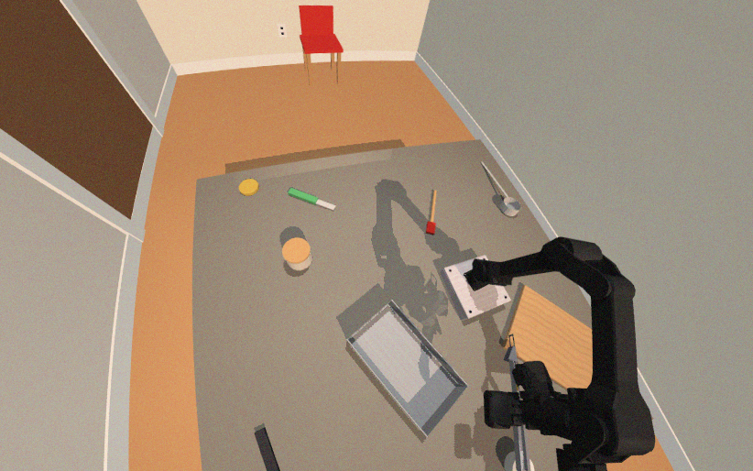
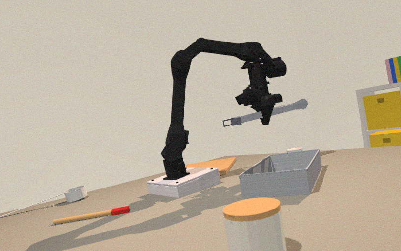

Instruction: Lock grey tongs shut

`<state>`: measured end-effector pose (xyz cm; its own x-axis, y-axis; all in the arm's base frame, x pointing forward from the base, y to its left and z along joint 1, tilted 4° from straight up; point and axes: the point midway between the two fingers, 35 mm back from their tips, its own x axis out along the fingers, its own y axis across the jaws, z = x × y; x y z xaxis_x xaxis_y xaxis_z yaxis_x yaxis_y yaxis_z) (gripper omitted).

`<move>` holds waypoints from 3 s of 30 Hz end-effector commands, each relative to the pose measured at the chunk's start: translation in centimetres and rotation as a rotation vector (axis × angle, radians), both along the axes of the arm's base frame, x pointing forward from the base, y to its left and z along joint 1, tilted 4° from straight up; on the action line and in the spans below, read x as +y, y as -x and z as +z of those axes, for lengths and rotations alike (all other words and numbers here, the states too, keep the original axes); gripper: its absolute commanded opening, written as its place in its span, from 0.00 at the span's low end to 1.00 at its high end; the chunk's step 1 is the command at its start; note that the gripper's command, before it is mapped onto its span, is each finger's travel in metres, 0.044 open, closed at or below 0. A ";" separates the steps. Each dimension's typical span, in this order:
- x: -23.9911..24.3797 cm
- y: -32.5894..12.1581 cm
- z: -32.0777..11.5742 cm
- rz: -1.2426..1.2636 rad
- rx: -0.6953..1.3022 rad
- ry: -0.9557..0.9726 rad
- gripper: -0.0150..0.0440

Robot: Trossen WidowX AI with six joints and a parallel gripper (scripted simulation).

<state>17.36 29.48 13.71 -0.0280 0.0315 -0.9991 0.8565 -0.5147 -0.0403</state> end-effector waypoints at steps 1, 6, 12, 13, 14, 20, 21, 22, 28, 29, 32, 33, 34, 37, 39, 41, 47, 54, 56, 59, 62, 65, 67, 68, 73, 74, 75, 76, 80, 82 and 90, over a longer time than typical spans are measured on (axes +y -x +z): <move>0.6 0.5 0.2 0.016 0.000 -0.010 0.00; 0.9 1.0 0.2 0.150 -0.004 -0.012 0.00; 1.6 2.1 0.2 0.394 -0.011 -0.017 0.00; 1.7 2.6 0.1 0.426 -0.008 -0.024 0.00; 1.8 2.7 0.1 0.454 -0.009 -0.025 0.00; 2.3 3.8 0.1 0.691 -0.015 -0.030 0.00; 2.4 4.0 0.2 0.732 -0.016 -0.031 0.00; 2.5 4.2 0.2 0.772 -0.017 -0.032 0.00; 3.1 5.3 0.2 1.017 -0.024 -0.037 0.00; 3.1 5.4 0.2 1.057 -0.024 -0.038 0.00; 3.4 6.0 0.2 1.179 -0.027 -0.041 0.00; 3.5 6.2 0.2 1.220 -0.028 -0.042 0.00; 3.5 6.4 0.2 1.261 -0.029 -0.043 0.00; 3.8 7.0 0.2 1.383 -0.032 -0.046 0.00; 3.9 7.3 0.2 1.464 -0.033 -0.048 0.00; 4.1 7.8 0.1 1.546 -0.036 -0.052 0.00; 4.5 8.9 0.2 1.791 -0.042 -0.060 0.00; 4.9 10.3 0.2 2.076 -0.047 -0.069 0.00; 5.0 10.7 0.2 2.157 -0.048 -0.072 0.00; 5.2 11.3 0.2 2.279 -0.050 -0.076 0.00; 5.3 11.9 0.2 2.401 -0.052 -0.080 0.00; 5.4 12.5 0.2 2.523 -0.054 -0.085 0.00; 5.5 12.9 0.2 2.604 -0.055 -0.088 0.00; 5.6 13.1 0.2 2.645 -0.056 -0.090 0.00; 5.7 14.2 0.2 2.848 -0.058 -0.099 0.00; 5.8 14.4 0.2 2.889 -0.058 -0.101 0.00; 5.8 14.6 0.2 2.930 -0.059 -0.102 0.00; 5.8 14.8 0.2 2.971 -0.060 -0.104 0.00; 6.0 15.6 0.2 3.133 -0.062 -0.112 0.00; 6.0 16.0 0.2 3.215 -0.062 -0.116 0.00; 6.1 17.7 0.2 3.540 -0.064 -0.135 0.00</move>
<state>0.45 35.48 13.71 -0.0452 -0.0004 -0.9990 -0.9585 0.2817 0.0432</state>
